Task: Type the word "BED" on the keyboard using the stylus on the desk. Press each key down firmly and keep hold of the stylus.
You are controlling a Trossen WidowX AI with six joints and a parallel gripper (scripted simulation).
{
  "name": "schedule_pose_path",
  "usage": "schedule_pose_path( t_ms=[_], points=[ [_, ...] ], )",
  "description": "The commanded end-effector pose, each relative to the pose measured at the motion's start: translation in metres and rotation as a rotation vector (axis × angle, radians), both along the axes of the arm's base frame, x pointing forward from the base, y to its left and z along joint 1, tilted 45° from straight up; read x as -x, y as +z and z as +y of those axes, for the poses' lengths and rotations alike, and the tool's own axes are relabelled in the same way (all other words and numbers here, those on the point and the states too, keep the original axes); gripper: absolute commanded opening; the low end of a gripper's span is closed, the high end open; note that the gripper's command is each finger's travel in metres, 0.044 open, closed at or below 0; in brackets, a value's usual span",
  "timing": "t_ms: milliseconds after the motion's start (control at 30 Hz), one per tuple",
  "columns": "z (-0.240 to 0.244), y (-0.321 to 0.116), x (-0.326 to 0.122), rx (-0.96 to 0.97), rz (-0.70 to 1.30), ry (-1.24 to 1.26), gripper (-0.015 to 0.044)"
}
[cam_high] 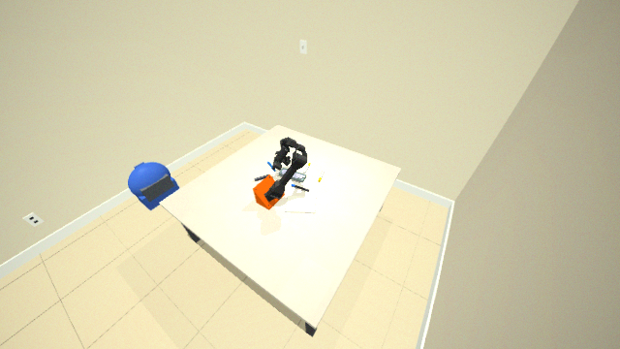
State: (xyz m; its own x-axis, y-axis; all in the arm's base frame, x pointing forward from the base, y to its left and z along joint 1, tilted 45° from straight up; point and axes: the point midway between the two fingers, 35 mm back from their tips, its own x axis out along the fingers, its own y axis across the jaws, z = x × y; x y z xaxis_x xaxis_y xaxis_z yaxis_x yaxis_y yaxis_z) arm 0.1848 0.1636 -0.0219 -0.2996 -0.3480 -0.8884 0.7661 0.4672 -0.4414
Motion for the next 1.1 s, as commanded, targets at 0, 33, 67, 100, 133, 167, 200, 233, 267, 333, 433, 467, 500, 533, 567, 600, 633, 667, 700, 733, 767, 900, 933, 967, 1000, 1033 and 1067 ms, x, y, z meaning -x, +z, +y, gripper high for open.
schedule_pose_path(
  t_ms=[0, 33, 67, 100, 133, 167, 200, 233, 267, 333, 433, 467, 500, 533, 567, 600, 633, 667, 700, 733, 767, 900, 933, 967, 1000, 1033, 1067],
  points=[
    [-0.004, 0.011, -0.011, -0.073, -0.007, -0.033, 0.0],
    [-0.006, 0.013, -0.014, -0.088, -0.008, -0.04, 0.0],
    [-0.007, 0.014, -0.016, -0.101, -0.009, -0.046, 0.0],
    [-0.009, 0.016, -0.018, -0.111, -0.011, -0.052, 0.0],
    [-0.01, 0.018, -0.02, -0.124, -0.012, -0.061, 0.0],
    [-0.011, 0.02, -0.023, -0.139, -0.014, -0.076, 0.0],
    [-0.013, 0.023, -0.025, -0.155, -0.017, -0.091, 0.0],
    [-0.015, 0.025, -0.028, -0.171, -0.02, -0.106, 0.0],
    [-0.017, 0.028, -0.031, -0.186, -0.024, -0.121, 0.0],
    [-0.02, 0.033, -0.037, -0.218, -0.032, -0.15, 0.0],
    [-0.027, 0.041, -0.045, -0.265, -0.046, -0.192, 0.0],
    [-0.029, 0.044, -0.047, -0.281, -0.051, -0.206, 0.0],
    [-0.031, 0.046, -0.05, -0.296, -0.057, -0.22, 0.0],
    [-0.033, 0.049, -0.053, -0.312, -0.063, -0.233, 0.0],
    [-0.036, 0.052, -0.055, -0.327, -0.07, -0.247, 0.0],
    [-0.038, 0.055, -0.058, -0.343, -0.077, -0.26, 0.0],
    [-0.041, 0.058, -0.06, -0.358, -0.084, -0.273, 0.0],
    [-0.043, 0.061, -0.063, -0.373, -0.091, -0.286, 0.0],
    [-0.046, 0.063, -0.065, -0.388, -0.099, -0.298, 0.0],
    [-0.049, 0.066, -0.067, -0.403, -0.107, -0.311, 0.0],
    [-0.051, 0.069, -0.07, -0.418, -0.116, -0.323, 0.0],
    [-0.063, 0.082, -0.079, -0.476, -0.153, -0.37, 0.0],
    [-0.066, 0.085, -0.081, -0.49, -0.163, -0.382, 0.0],
    [-0.069, 0.087, -0.082, -0.502, -0.172, -0.391, 0.0],
    [-0.07, 0.089, -0.083, -0.509, -0.178, -0.396, 0.0],
    [-0.071, 0.089, -0.084, -0.512, -0.179, -0.398, 0.0],
    [-0.071, 0.089, -0.084, -0.512, -0.179, -0.398, 0.0]
  ],
)
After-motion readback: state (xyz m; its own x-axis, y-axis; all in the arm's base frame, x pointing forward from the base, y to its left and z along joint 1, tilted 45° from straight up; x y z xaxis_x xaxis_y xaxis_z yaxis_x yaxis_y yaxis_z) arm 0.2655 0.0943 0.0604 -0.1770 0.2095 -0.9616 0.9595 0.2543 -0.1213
